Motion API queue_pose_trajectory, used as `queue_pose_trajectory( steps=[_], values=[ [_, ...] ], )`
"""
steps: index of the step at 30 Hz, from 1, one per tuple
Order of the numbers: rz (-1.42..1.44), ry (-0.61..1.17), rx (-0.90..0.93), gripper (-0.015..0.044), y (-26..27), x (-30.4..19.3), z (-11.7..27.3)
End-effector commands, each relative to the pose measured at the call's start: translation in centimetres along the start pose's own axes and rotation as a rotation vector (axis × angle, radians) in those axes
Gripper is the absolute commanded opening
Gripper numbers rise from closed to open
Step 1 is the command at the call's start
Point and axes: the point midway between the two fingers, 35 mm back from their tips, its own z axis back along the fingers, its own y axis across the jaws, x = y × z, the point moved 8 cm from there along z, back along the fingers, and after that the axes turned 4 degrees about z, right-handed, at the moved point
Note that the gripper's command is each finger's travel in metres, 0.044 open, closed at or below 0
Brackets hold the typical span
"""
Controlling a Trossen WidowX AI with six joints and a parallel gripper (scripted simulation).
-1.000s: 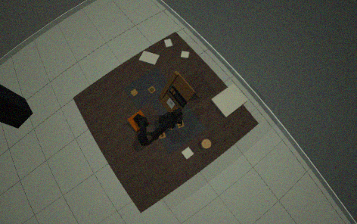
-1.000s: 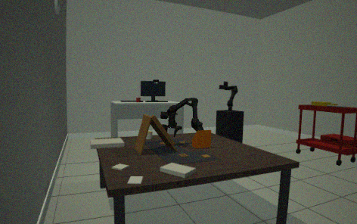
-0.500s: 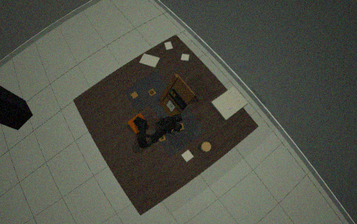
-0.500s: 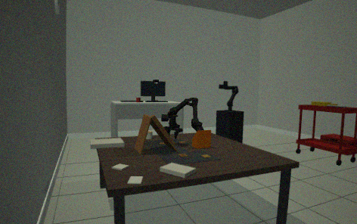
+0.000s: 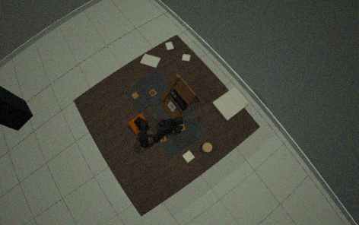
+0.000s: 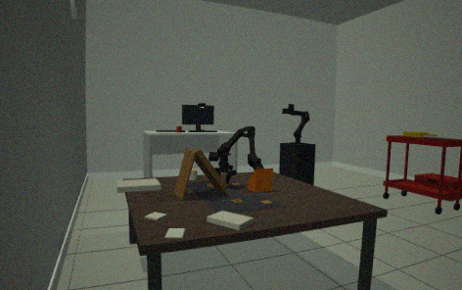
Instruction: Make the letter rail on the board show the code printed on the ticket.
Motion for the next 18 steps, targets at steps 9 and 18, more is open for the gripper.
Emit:
queue_pose_trajectory(
  steps=[9,18],
  values=[
    [0.005,0.003,-0.002,0.0340,-0.1,-0.1,-1.1],
    [0.006,0.002,-0.002,0.0340,-0.1,0.0,-2.0]
  ],
)
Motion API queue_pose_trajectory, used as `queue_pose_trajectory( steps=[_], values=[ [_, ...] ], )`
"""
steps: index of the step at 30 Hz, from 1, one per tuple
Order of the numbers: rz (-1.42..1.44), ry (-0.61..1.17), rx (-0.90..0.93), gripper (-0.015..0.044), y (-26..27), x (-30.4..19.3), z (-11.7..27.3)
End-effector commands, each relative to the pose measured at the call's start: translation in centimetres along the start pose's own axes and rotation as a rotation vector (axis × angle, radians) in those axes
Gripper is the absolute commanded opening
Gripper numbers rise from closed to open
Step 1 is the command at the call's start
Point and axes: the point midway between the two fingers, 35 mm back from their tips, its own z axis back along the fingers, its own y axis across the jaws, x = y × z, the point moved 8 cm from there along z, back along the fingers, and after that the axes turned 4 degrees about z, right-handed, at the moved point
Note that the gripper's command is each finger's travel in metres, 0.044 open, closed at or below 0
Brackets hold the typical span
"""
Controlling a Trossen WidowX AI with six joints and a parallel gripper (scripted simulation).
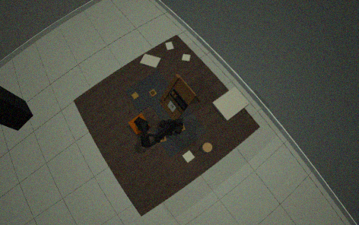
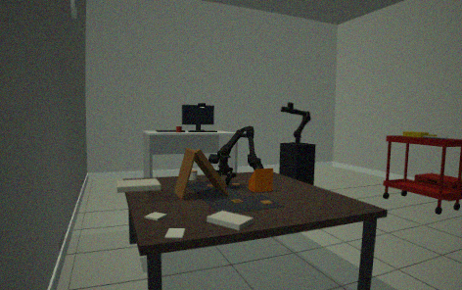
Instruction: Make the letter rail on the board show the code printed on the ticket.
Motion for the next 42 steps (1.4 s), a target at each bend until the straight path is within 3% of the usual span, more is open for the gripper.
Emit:
queue_pose_trajectory(
  steps=[1,9,10,22,31,42],
  values=[
    [0.010,0.001,-0.006,0.0340,-0.2,-0.1,-0.3],
    [0.010,0.001,-0.006,0.0340,-0.2,-0.1,-0.3],
    [0.010,0.001,-0.006,0.0314,-0.2,-0.1,-0.3],
    [0.010,0.001,-0.006,0.0234,-0.2,-0.1,-0.3],
    [0.010,0.001,-0.007,0.0000,-0.3,-0.1,0.4],
    [0.010,0.002,-0.007,0.0000,-0.6,-0.3,1.0]
  ],
)
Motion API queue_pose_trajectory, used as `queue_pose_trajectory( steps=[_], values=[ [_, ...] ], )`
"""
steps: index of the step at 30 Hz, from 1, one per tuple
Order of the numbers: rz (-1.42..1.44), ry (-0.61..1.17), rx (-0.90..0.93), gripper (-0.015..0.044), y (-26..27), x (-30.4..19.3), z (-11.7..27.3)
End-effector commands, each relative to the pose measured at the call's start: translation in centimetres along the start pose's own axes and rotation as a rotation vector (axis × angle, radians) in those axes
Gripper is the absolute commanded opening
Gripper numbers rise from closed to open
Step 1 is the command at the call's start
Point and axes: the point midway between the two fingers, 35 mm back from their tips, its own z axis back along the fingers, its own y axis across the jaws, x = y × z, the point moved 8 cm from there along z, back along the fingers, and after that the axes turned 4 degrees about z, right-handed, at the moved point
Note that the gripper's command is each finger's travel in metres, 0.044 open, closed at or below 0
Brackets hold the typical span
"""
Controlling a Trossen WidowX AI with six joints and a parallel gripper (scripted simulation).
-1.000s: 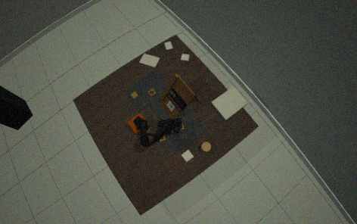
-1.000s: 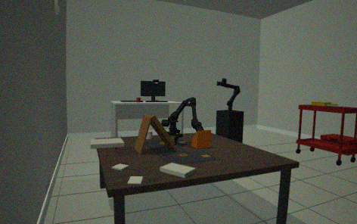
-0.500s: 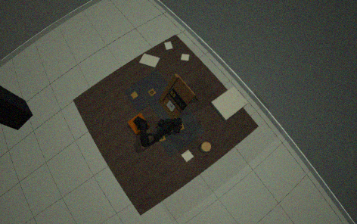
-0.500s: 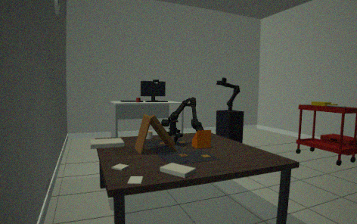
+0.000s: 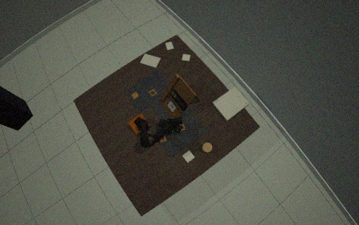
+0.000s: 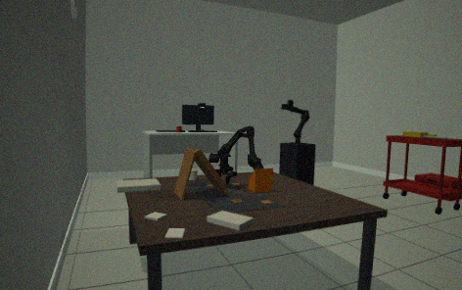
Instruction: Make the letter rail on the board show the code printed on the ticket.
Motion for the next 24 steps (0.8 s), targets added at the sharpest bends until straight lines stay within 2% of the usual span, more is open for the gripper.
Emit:
queue_pose_trajectory(
  steps=[1,24],
  values=[
    [-0.006,-0.002,0.004,0.0000,0.0,0.0,0.3],
    [-0.006,-0.001,0.003,0.0000,-0.4,-0.2,1.6]
  ],
)
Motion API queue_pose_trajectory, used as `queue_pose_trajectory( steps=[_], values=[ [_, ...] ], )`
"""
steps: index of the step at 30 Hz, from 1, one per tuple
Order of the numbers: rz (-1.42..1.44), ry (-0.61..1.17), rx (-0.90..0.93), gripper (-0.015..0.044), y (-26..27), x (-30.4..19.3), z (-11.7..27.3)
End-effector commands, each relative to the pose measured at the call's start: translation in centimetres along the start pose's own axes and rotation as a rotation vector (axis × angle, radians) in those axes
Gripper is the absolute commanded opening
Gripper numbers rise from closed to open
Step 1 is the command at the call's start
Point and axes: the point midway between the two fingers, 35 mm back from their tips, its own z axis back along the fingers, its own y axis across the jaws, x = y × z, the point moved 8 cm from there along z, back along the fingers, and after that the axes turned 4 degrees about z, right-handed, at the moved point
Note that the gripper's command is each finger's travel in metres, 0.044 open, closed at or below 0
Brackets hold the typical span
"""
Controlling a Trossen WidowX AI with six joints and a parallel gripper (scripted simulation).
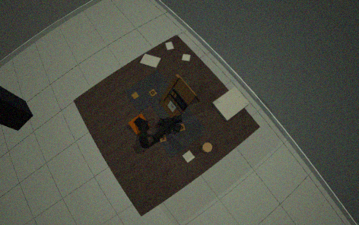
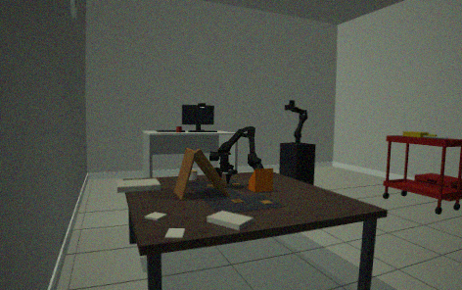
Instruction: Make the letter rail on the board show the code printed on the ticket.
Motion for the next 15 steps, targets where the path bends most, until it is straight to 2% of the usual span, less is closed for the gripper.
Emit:
queue_pose_trajectory(
  steps=[1,8,15],
  values=[
    [-0.007,-0.001,0.004,0.0000,0.1,0.0,0.3],
    [0.005,0.002,0.000,0.0000,-0.1,0.0,0.4],
    [0.179,0.060,0.035,0.0000,1.0,-0.5,1.0]
  ],
)
